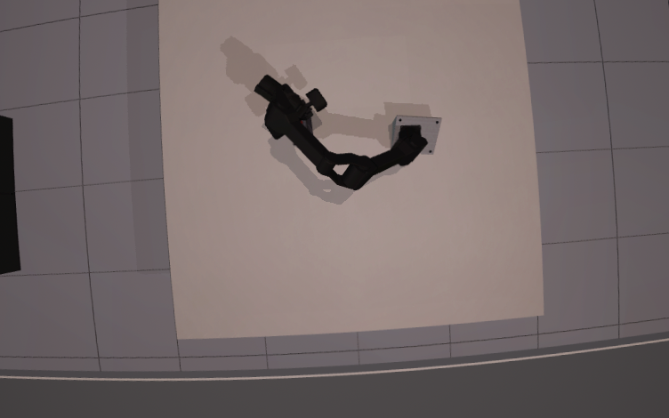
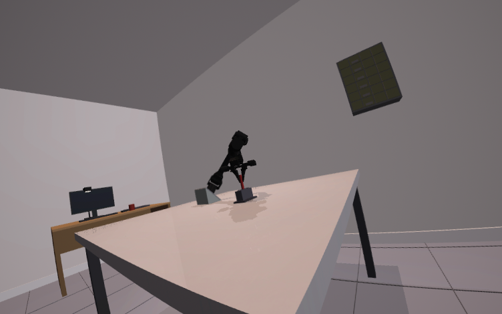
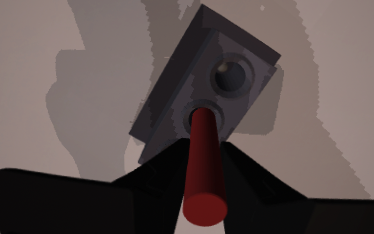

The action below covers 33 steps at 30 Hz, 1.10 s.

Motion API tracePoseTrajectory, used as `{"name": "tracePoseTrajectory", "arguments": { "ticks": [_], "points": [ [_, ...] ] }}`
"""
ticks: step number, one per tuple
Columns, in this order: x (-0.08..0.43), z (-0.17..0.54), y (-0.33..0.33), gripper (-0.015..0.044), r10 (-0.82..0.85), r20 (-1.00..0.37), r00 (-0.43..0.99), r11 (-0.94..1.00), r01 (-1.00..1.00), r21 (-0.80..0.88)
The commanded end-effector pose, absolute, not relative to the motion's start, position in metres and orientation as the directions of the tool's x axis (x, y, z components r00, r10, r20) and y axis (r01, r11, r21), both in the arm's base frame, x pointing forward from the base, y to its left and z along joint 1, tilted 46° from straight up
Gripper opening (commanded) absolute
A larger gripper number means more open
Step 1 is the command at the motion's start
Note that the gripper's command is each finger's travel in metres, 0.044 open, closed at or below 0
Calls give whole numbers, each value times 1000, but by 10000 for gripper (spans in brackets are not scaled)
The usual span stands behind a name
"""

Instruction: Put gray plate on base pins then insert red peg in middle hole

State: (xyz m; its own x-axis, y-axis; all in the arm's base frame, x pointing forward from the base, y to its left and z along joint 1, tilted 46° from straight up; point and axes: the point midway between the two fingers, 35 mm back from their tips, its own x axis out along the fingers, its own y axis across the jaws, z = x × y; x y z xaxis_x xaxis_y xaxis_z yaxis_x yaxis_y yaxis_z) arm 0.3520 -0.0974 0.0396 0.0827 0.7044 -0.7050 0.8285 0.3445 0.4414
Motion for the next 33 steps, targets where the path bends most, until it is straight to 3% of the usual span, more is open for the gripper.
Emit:
{"name": "tracePoseTrajectory", "arguments": {
  "ticks": [1, 5, 11, 33],
  "points": [
    [352, 40, -97, 0, 704, -705, 83, 345, 828, 442],
    [352, 40, -97, 0, 704, -705, 83, 345, 828, 442],
    [352, 40, -97, 150, 704, -705, 83, 345, 828, 442],
    [351, 46, -102, 150, 706, -704, 82, 342, 831, 439]
  ]
}}
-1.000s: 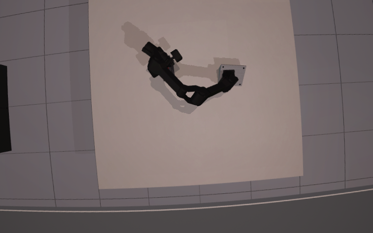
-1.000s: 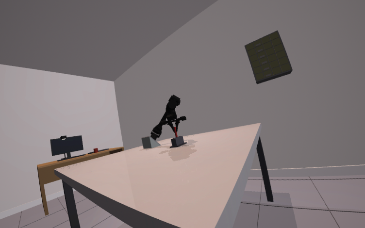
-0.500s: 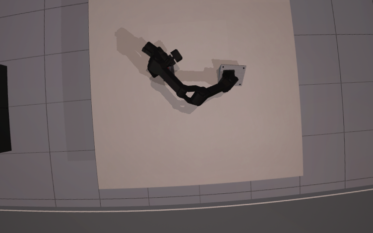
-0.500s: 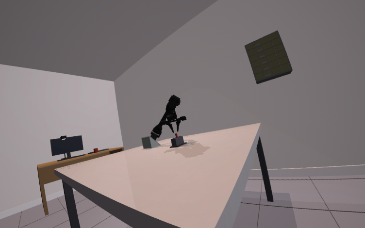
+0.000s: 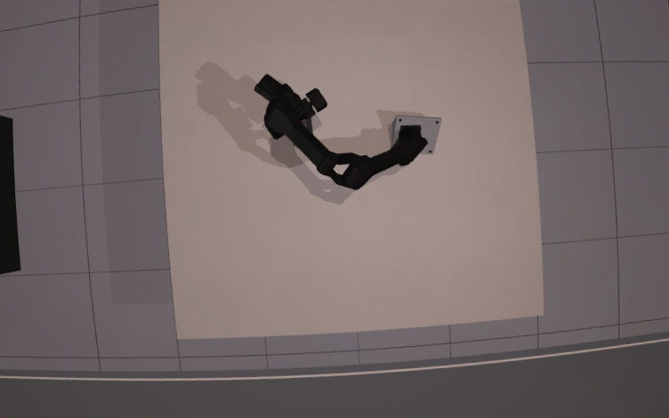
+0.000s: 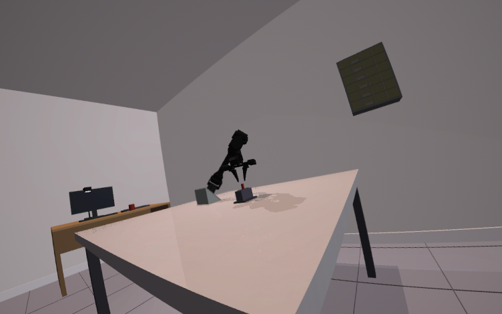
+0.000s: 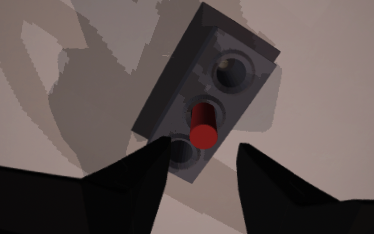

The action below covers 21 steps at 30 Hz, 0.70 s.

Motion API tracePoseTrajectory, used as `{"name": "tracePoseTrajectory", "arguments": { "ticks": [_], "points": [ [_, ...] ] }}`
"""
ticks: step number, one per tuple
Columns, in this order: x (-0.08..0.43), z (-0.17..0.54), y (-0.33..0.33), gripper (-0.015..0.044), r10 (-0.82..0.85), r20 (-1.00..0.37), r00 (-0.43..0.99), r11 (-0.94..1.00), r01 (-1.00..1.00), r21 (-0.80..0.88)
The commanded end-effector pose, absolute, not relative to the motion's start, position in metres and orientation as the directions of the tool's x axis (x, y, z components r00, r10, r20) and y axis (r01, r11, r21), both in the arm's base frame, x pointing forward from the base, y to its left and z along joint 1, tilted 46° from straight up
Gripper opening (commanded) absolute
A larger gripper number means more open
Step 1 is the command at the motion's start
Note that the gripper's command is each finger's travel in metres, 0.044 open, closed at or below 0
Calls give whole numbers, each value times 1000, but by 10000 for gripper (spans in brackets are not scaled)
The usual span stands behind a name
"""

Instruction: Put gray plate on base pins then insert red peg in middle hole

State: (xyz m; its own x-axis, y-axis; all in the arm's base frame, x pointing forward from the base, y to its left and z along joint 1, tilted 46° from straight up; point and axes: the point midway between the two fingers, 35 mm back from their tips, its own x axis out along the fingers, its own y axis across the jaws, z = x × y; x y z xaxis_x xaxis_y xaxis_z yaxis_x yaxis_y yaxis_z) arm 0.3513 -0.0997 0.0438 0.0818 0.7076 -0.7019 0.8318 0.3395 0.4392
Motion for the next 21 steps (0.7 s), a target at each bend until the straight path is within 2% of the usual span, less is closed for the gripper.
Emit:
{"name": "tracePoseTrajectory", "arguments": {
  "ticks": [1, 21],
  "points": [
    [351, 46, -102, 150, 706, -704, 82, 342, 831, 439],
    [350, 54, -108, 150, 705, -704, 82, 342, 831, 439]
  ]
}}
